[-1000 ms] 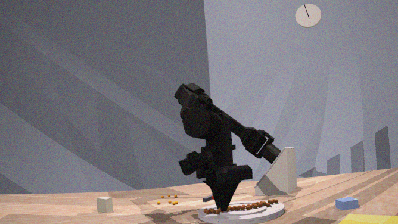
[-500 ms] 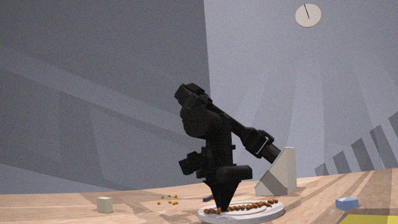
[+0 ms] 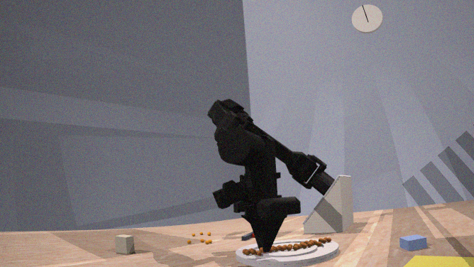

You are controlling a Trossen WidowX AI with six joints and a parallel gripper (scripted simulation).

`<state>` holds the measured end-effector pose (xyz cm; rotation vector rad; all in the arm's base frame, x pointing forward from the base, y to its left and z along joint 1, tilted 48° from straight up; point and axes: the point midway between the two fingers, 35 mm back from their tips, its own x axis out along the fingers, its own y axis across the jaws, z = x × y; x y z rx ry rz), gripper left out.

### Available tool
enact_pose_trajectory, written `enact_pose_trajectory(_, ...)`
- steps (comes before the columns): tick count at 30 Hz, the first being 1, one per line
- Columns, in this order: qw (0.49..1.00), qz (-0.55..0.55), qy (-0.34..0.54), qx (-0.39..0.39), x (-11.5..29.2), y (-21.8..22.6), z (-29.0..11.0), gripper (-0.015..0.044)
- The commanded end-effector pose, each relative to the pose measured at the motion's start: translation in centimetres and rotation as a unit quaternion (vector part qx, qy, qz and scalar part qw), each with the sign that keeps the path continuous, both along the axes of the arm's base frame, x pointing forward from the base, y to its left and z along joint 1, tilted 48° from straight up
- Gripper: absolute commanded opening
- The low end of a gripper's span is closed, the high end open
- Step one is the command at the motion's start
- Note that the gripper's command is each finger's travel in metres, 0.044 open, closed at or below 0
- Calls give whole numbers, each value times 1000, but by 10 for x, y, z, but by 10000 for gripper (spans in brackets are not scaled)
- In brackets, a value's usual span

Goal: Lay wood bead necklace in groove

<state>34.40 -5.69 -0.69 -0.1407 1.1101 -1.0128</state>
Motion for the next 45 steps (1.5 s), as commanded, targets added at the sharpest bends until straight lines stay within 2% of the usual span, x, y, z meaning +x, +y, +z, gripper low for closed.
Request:
enact_pose_trajectory(1,1000,0,2,-1,0,3,3,79)
enact_pose_trajectory(15,1000,1,3,-2,0,4,4,440)
enact_pose_trajectory(38,1000,1,3,-2,0,4,4,440)
enact_pose_trajectory(45,998,-40,-41,3,10,14,40,256)
